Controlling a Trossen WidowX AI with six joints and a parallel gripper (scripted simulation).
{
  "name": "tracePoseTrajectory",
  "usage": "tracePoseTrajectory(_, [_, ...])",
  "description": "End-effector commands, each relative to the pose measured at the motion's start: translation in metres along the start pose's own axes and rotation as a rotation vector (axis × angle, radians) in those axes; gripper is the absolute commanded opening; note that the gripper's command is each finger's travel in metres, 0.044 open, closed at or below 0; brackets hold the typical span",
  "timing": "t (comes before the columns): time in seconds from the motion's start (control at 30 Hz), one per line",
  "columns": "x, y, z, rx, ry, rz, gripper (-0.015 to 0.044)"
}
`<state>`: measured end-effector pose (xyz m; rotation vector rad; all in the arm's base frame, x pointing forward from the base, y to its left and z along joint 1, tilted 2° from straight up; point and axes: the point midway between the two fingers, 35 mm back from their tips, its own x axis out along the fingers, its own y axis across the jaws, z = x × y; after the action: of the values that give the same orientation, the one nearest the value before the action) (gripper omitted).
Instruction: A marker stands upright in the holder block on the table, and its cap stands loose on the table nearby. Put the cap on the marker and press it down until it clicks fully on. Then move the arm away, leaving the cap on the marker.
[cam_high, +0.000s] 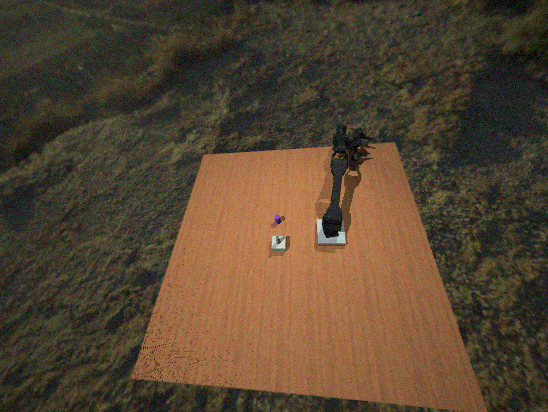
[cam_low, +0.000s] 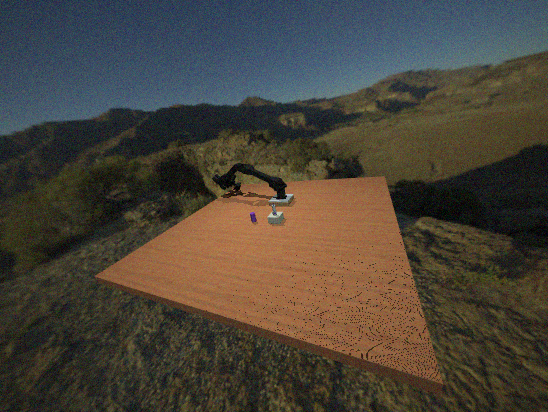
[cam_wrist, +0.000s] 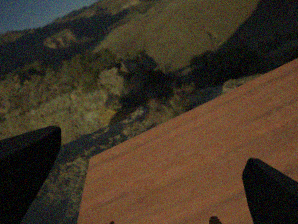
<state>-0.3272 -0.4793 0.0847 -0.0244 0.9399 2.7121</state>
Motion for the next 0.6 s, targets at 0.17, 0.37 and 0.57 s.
tracePoseTrajectory(0.17, [-0.071,0.004,-0.02,-0.181,0.199,0.099,0.0247])
tracePoseTrajectory(0.37, [-0.168,0.003,-0.022,-0.516,0.414,0.272,0.0247])
tracePoseTrajectory(0.57, [-0.276,-0.023,-0.009,-0.912,0.611,0.524,0.0247])
